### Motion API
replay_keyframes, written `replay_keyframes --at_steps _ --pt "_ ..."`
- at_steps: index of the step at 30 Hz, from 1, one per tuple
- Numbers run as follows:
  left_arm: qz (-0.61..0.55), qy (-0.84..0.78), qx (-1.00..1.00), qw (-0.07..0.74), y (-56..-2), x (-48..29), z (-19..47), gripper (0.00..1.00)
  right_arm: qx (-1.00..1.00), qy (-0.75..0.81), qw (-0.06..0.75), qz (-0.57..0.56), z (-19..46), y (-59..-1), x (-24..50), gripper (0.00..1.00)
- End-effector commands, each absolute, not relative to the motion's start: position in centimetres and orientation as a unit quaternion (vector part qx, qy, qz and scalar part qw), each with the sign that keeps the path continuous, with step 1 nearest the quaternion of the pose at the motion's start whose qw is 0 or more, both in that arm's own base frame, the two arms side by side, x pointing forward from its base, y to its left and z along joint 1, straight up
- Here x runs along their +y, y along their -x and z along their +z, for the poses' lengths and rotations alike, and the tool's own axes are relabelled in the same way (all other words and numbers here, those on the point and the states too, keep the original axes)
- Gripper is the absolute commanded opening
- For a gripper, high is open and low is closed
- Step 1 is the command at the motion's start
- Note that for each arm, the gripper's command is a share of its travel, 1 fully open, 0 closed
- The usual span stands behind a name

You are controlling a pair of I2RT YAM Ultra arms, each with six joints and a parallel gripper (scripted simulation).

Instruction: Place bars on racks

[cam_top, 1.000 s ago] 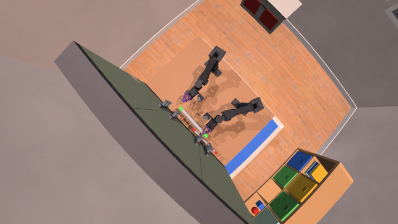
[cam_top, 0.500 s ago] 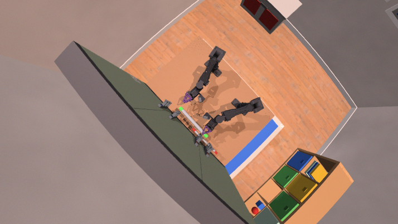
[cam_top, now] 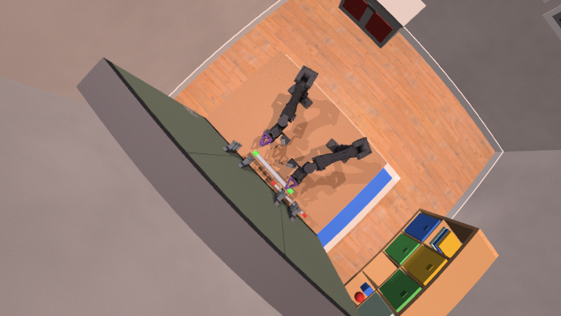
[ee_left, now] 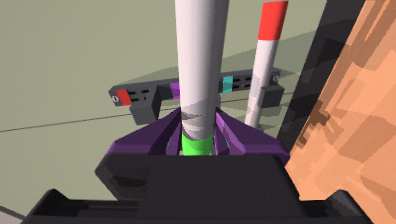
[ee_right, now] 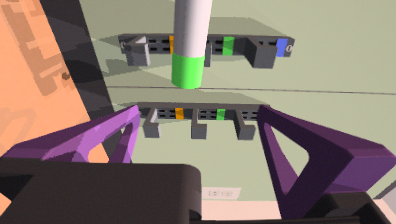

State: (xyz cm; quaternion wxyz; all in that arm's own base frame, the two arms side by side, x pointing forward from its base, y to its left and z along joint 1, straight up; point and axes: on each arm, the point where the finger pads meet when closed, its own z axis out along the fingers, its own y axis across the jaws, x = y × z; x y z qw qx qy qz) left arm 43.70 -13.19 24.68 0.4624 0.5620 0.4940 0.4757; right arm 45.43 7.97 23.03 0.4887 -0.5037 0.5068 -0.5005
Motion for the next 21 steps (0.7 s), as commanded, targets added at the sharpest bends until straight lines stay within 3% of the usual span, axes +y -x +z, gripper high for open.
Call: replay_keyframes --at_steps 1,21 --pt "0.486 -0.513 0.485 0.516 -44.2 -13.7 28.1 0.00 0.505 0.495 0.495 -0.505 23.3 -45.4 8.3 1.00" --pt "0.486 -0.513 0.485 0.516 -44.1 -13.7 28.5 0.00 0.505 0.495 0.495 -0.505 22.7 -45.2 9.5 1.00"
